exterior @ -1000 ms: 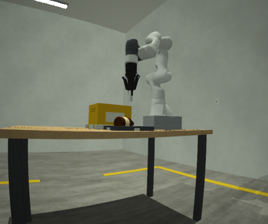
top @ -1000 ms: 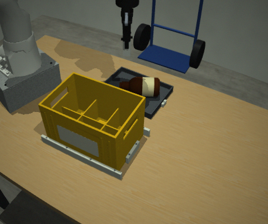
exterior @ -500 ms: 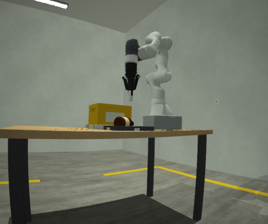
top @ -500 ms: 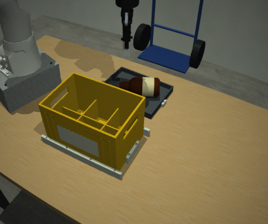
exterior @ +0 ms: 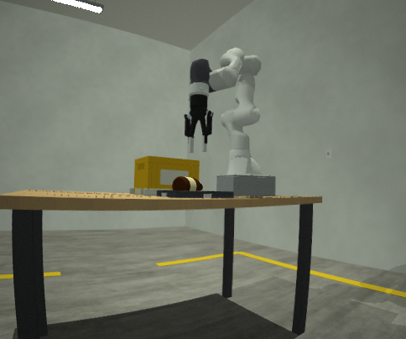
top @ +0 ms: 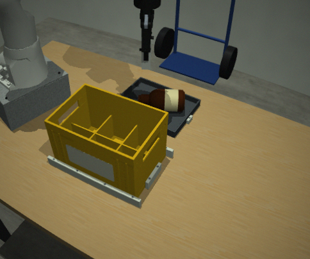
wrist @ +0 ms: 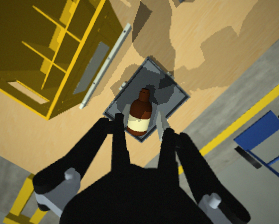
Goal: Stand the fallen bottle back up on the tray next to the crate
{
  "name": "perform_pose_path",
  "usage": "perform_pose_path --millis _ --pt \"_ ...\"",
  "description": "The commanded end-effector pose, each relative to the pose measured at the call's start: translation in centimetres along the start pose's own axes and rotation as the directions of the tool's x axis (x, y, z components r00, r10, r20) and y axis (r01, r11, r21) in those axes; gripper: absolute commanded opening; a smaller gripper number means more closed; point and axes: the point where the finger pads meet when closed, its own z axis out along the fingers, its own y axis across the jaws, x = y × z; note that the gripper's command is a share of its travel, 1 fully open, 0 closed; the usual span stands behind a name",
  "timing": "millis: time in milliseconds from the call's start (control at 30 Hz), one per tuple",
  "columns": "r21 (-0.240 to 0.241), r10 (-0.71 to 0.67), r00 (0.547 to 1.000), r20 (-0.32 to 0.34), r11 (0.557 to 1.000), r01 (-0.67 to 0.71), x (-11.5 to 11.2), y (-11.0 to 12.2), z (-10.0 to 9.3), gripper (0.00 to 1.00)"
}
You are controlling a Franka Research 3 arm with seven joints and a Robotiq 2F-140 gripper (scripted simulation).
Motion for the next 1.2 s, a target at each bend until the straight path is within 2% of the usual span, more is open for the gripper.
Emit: perform_pose_path --millis 0,767,1167 --pt "-0.002 0.006 1.0 -0.001 1.0 -0.006 0.1 0.0 0.0 0.38" --pt "-0.002 0.006 1.0 -0.001 1.0 -0.006 0.1 0.0 0.0 0.38" --pt "-0.002 0.007 1.0 -0.001 1.0 -0.007 0.1 0.0 1.4 0.38"
